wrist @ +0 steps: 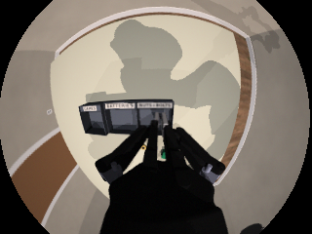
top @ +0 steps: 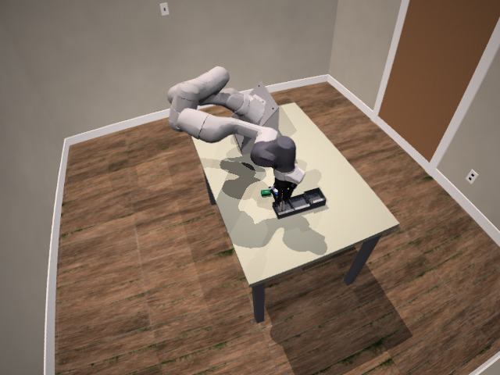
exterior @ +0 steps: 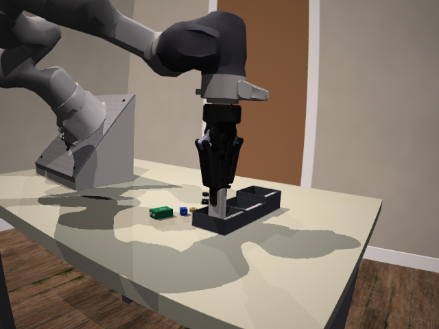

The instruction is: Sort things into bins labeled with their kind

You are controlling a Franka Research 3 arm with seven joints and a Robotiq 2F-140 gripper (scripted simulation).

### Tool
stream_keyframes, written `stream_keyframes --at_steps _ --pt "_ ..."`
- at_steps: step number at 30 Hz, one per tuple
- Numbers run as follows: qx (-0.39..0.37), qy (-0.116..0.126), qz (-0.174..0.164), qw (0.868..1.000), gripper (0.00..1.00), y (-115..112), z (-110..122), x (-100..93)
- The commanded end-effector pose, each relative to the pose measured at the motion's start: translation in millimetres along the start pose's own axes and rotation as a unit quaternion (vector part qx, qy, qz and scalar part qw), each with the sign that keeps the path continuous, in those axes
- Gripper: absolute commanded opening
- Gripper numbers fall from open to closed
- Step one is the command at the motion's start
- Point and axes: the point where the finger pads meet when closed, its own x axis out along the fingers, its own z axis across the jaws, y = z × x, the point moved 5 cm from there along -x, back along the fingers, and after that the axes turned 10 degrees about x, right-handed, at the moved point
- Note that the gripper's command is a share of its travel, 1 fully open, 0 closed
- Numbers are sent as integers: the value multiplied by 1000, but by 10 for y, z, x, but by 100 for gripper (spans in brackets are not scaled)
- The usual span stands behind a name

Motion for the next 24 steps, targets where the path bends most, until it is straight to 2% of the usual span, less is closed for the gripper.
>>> stream_keyframes --at_steps 1,8,24 --pt "4 0 1 1000 5 12 4 11" --pt "4 0 1 1000 5 12 4 11" --pt "4 0 1 1000 5 11 4 -175"
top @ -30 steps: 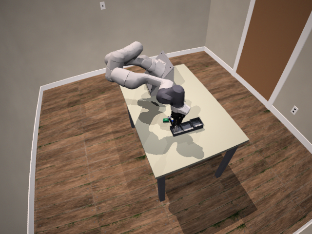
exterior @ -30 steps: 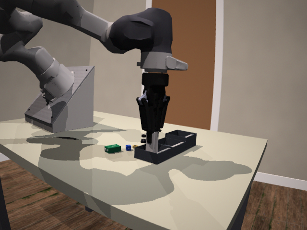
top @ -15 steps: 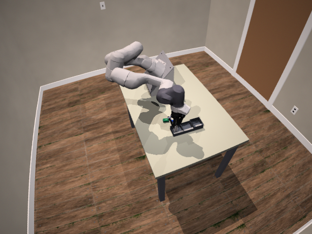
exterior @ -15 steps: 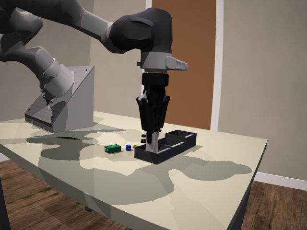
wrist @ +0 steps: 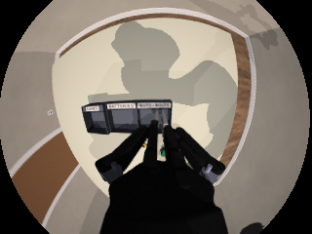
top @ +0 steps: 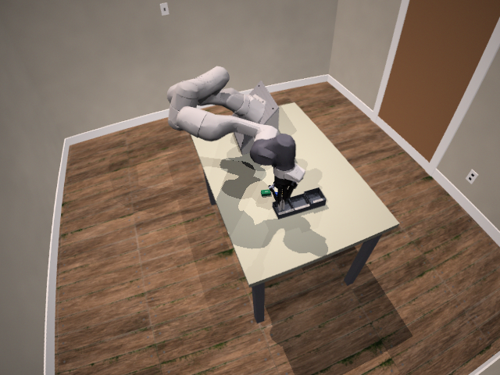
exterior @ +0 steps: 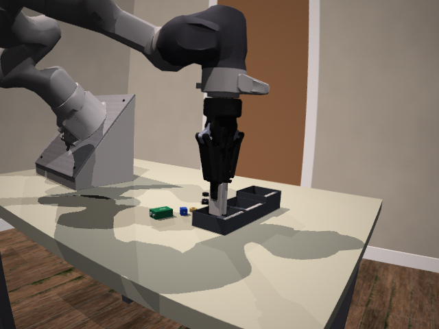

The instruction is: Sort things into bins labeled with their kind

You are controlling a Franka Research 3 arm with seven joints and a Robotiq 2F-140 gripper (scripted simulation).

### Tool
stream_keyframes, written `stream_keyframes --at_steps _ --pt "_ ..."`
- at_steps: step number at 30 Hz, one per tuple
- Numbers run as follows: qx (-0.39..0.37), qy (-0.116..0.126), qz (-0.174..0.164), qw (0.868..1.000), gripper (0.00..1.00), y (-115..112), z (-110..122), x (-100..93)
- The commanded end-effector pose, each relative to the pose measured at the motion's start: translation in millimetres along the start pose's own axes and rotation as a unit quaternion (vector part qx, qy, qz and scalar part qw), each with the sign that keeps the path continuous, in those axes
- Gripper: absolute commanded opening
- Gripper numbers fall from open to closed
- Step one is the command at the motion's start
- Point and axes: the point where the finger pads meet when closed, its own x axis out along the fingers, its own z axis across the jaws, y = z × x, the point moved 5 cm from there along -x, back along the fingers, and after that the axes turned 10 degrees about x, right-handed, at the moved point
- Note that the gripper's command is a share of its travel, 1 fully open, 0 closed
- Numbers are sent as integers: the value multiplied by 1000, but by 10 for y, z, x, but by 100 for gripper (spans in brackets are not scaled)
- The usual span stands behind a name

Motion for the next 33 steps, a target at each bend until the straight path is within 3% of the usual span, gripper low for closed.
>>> stream_keyframes --at_steps 1,9,17,31,33 --pt "0 -1 -1 1000 5 -15 -8 -68" --pt "0 -1 -1 1000 5 -15 -8 -148" --pt "0 -1 -1 1000 5 -15 -9 -462" --pt "0 -1 -1 1000 5 -15 -9 -462" --pt "0 -1 -1 1000 5 -38 -106 -461"
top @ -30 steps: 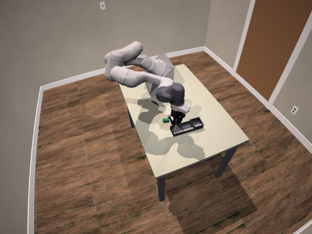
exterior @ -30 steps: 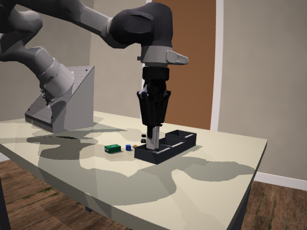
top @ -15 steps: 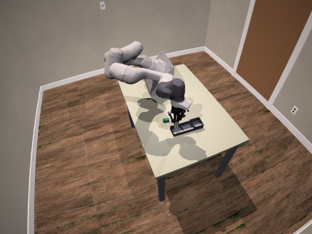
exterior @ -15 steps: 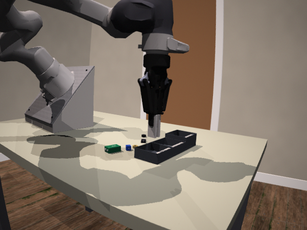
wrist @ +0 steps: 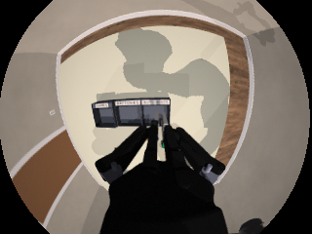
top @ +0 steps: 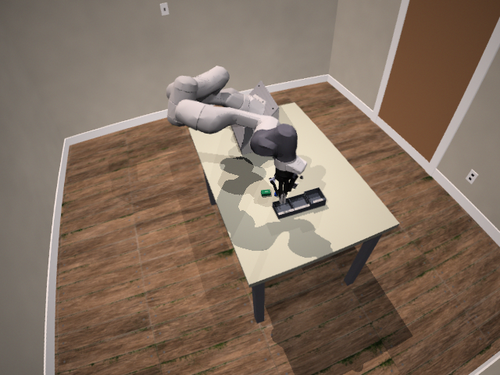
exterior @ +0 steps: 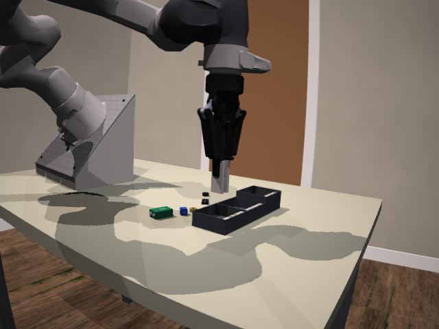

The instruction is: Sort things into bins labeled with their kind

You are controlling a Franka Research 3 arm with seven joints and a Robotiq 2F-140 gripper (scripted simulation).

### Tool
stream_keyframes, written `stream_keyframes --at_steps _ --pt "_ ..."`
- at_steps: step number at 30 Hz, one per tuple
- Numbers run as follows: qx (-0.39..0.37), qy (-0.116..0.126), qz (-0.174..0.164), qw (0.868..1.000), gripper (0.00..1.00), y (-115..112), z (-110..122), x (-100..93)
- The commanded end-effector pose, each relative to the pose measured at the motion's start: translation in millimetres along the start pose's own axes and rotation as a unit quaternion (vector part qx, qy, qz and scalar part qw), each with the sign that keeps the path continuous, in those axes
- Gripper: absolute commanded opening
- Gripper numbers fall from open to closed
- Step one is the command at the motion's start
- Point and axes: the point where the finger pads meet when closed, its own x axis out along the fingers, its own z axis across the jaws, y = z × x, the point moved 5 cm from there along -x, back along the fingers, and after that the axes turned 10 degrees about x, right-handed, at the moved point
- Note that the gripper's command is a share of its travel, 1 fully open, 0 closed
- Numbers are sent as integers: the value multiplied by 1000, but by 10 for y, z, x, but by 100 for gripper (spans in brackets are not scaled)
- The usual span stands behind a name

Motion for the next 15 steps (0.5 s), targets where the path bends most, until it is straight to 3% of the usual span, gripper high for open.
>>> stream_keyframes --at_steps 1,15 --pt "-4 -1 -1 1000 5 -50 -126 -3" --pt "-4 -1 -1 1000 5 -195 -709 -2"
